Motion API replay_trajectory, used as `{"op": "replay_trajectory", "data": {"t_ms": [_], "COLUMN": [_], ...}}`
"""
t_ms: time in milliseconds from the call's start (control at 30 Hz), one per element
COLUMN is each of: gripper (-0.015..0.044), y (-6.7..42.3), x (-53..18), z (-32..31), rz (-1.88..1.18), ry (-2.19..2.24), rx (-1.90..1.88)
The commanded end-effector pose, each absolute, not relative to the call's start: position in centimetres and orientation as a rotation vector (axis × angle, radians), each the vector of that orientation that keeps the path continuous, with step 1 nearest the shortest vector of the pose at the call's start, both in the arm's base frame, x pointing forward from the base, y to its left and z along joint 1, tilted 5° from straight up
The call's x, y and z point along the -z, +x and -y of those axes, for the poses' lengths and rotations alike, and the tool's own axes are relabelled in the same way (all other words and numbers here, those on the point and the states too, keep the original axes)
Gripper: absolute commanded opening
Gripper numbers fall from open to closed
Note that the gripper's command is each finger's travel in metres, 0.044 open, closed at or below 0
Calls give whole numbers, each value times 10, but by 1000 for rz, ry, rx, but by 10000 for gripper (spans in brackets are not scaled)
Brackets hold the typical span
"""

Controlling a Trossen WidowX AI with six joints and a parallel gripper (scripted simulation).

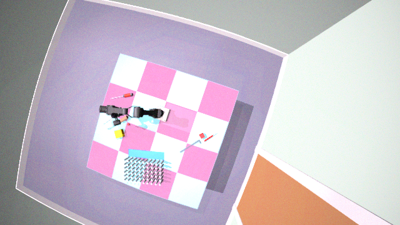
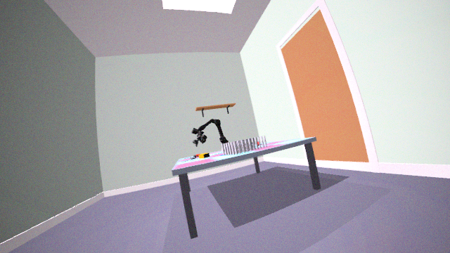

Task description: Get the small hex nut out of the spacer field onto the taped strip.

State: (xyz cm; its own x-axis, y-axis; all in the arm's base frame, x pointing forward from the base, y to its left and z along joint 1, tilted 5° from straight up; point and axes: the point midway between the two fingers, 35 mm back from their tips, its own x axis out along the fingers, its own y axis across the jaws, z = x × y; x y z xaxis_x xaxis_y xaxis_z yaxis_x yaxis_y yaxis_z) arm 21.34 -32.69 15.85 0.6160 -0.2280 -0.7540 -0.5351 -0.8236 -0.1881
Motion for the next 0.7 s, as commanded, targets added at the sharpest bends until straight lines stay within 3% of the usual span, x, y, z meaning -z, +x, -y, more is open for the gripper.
{"op": "replay_trajectory", "data": {"t_ms": [0,533,667], "gripper": [440,440,335], "y": [210,211,211], "x": [-120,-103,-103], "z": [324,321,321], "rz": [-597,-605,-605], "ry": [-2421,-2418,-2418], "rx": [-1064,-1068,-1068]}}
